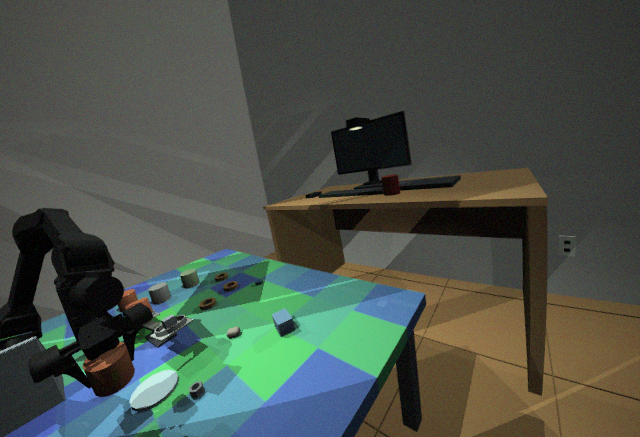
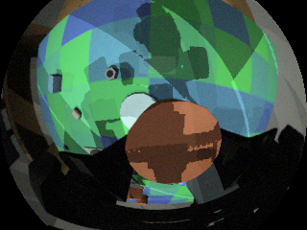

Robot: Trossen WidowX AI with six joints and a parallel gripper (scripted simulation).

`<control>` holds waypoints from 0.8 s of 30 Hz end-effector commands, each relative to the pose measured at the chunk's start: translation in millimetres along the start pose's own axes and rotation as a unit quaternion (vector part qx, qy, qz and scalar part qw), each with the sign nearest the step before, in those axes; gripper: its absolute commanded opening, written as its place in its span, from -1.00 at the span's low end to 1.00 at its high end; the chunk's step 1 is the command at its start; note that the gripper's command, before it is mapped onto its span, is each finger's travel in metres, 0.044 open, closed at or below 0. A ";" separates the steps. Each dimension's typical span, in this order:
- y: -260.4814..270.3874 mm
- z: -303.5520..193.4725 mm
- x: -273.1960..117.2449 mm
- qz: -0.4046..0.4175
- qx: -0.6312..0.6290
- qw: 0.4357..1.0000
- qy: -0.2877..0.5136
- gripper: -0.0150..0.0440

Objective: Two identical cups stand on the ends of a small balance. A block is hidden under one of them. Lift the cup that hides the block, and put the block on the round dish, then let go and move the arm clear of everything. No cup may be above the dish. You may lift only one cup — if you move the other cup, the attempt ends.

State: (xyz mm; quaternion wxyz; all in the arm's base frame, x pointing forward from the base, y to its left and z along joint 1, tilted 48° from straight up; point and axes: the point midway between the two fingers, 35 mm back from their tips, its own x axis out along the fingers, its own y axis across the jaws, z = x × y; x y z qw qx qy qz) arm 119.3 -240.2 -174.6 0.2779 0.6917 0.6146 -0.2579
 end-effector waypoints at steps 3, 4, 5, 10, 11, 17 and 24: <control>-47.4 8.2 28.8 -0.002 -0.002 1.000 0.004 -0.49; -48.6 8.3 29.6 -0.002 -0.002 1.000 0.005 -0.49; -48.6 8.3 29.6 -0.002 -0.002 1.000 0.005 -0.49; -48.4 8.5 36.8 -0.002 -0.002 1.000 0.005 -0.49; -48.3 8.6 40.8 -0.002 -0.002 1.000 0.005 -0.49; -48.4 7.6 69.1 -0.002 -0.003 1.000 0.005 -0.49; -48.4 7.6 71.6 -0.002 -0.003 1.000 0.005 -0.49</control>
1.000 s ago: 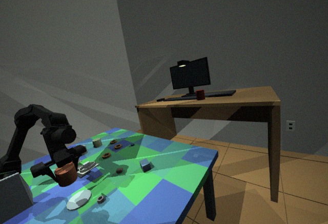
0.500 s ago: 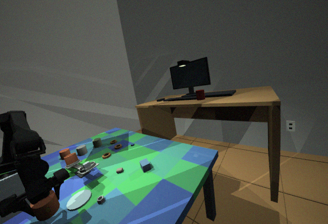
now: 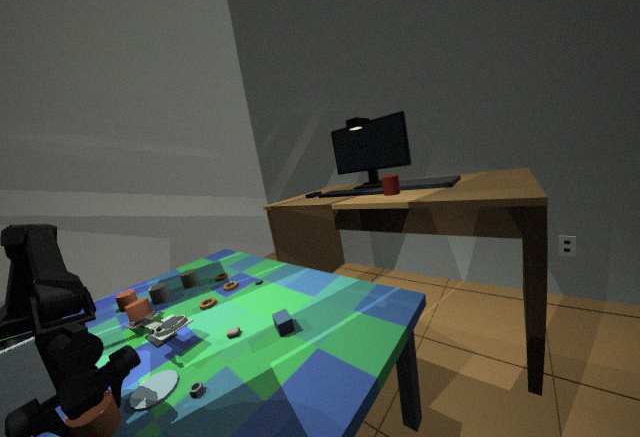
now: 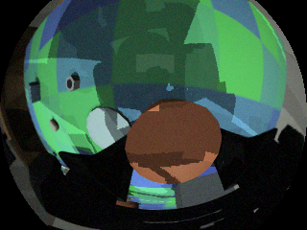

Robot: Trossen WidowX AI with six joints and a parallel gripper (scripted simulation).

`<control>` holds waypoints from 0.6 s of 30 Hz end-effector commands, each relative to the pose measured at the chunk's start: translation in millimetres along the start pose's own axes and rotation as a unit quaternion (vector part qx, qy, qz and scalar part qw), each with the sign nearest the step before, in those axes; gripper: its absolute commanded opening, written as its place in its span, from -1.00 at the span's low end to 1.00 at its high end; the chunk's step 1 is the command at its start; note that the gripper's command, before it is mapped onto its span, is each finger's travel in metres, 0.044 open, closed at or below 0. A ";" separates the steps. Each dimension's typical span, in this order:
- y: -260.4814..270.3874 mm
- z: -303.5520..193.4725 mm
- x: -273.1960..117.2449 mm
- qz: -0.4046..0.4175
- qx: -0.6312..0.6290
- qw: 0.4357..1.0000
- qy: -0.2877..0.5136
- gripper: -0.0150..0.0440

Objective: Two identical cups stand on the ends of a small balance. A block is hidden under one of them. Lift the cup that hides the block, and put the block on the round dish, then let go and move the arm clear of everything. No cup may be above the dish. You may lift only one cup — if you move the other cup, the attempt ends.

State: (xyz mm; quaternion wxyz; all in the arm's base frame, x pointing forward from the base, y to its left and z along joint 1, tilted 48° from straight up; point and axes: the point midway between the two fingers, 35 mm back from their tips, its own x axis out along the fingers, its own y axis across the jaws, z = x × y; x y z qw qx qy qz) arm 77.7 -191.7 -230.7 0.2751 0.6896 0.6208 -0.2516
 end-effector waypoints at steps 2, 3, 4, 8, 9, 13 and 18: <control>1.1 1.2 5.5 0.003 0.001 1.000 -0.002 -0.49; 1.2 1.2 7.2 0.003 0.001 1.000 -0.002 -0.49; 1.2 1.2 8.9 0.003 0.001 1.000 -0.002 -0.49; 1.3 1.2 15.6 0.003 0.001 1.000 -0.002 -0.49; 1.3 1.1 17.2 0.003 0.001 1.000 -0.002 -0.49; 0.8 1.2 14.0 0.001 -0.001 1.000 -0.003 -0.31; 0.8 1.2 14.0 0.001 -0.001 1.000 -0.003 0.13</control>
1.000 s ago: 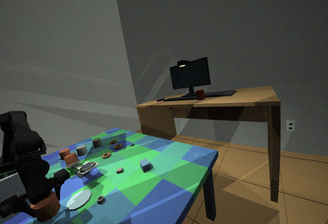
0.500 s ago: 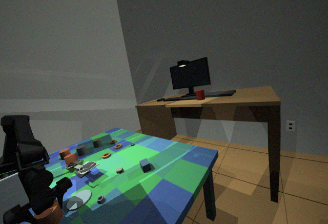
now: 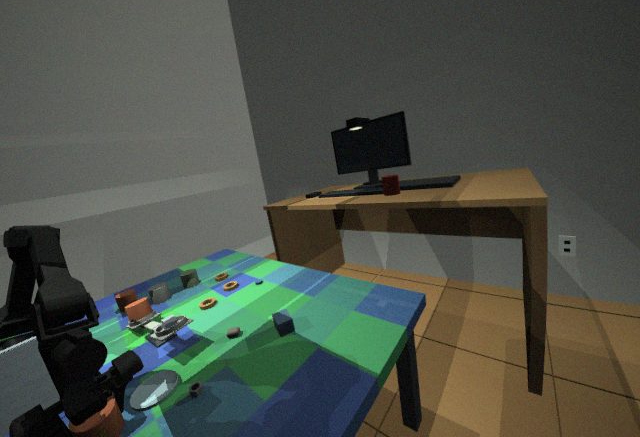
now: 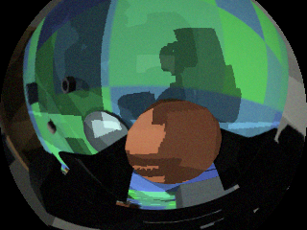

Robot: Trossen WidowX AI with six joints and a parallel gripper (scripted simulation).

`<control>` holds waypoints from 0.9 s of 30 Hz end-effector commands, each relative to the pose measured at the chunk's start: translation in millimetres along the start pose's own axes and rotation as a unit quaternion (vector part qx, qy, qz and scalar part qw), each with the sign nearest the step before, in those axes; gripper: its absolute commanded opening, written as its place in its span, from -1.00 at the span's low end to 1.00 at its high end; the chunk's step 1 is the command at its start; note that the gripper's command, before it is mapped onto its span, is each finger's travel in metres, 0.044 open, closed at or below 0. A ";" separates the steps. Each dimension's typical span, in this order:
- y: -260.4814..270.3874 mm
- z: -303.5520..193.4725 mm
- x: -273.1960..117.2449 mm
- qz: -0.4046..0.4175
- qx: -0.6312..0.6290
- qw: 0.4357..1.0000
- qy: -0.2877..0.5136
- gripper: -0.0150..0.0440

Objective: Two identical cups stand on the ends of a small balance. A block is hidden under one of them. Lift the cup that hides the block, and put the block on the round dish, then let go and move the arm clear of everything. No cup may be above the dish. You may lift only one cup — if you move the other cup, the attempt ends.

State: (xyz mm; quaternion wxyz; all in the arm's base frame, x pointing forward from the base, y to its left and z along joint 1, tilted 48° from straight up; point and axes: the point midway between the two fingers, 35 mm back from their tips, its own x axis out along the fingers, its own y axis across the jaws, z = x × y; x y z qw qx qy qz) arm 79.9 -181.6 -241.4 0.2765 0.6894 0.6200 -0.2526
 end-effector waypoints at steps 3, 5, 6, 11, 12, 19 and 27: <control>0.2 0.4 -0.8 0.000 -0.001 1.000 -0.001 0.40; 0.2 0.4 -0.8 0.000 -0.001 1.000 -0.001 0.58; 0.2 0.4 -0.8 0.000 -0.001 1.000 -0.001 0.67; 0.6 1.5 -27.2 0.001 0.001 1.000 -0.001 1.00; 0.3 1.2 -42.1 0.002 0.001 1.000 -0.001 1.00; -0.1 0.6 -54.1 0.002 0.002 1.000 -0.001 1.00; 56.7 -14.9 -78.5 -0.003 0.006 1.000 -0.009 0.39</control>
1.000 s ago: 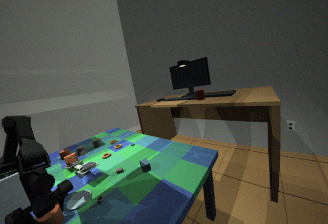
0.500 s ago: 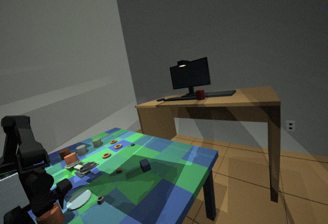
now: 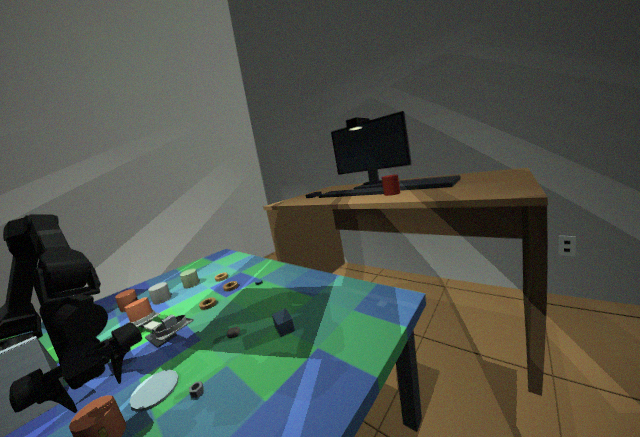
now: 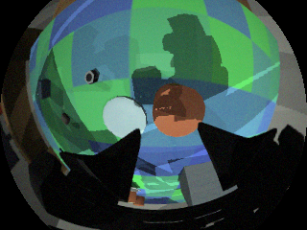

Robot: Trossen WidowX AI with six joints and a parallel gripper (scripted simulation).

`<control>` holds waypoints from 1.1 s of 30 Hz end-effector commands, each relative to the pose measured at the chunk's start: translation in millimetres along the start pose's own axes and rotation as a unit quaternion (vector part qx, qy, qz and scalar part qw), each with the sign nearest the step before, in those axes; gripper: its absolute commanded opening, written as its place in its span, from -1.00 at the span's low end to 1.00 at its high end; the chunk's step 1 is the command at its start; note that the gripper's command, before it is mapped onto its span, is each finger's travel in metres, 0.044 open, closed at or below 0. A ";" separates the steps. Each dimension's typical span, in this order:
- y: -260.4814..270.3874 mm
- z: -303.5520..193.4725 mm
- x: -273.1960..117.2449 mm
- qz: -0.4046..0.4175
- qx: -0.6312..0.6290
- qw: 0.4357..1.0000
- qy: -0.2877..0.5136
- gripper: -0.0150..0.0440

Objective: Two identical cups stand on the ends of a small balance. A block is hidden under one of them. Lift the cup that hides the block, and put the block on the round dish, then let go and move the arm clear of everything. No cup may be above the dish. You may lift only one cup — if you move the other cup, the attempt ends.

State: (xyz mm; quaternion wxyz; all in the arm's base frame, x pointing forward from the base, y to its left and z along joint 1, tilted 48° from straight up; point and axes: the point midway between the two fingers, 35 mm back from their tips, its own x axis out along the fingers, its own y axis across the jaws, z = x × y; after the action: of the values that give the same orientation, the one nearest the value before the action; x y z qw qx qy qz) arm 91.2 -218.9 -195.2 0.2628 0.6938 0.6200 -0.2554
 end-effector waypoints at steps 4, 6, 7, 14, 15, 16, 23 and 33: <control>93.1 -35.2 -36.7 0.003 0.009 1.000 -0.018 0.39; 118.5 -51.6 -41.8 0.005 0.015 1.000 -0.016 0.39; 131.1 -60.8 -43.9 0.006 0.019 1.000 -0.014 0.39; 186.8 -112.1 -48.7 0.008 0.033 0.999 -0.001 0.39; 186.8 -112.1 -48.7 0.008 0.033 0.999 -0.001 0.39; 186.8 -112.1 -48.7 0.008 0.033 0.999 -0.001 0.39; 187.1 -112.2 -38.4 0.008 0.033 0.999 -0.001 0.39; 187.4 -112.0 -24.7 0.008 0.032 0.999 -0.001 0.39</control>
State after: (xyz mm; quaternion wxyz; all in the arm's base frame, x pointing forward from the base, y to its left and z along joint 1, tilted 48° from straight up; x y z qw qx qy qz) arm 277.8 -182.1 -84.3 0.2452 0.7042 0.6073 -0.2741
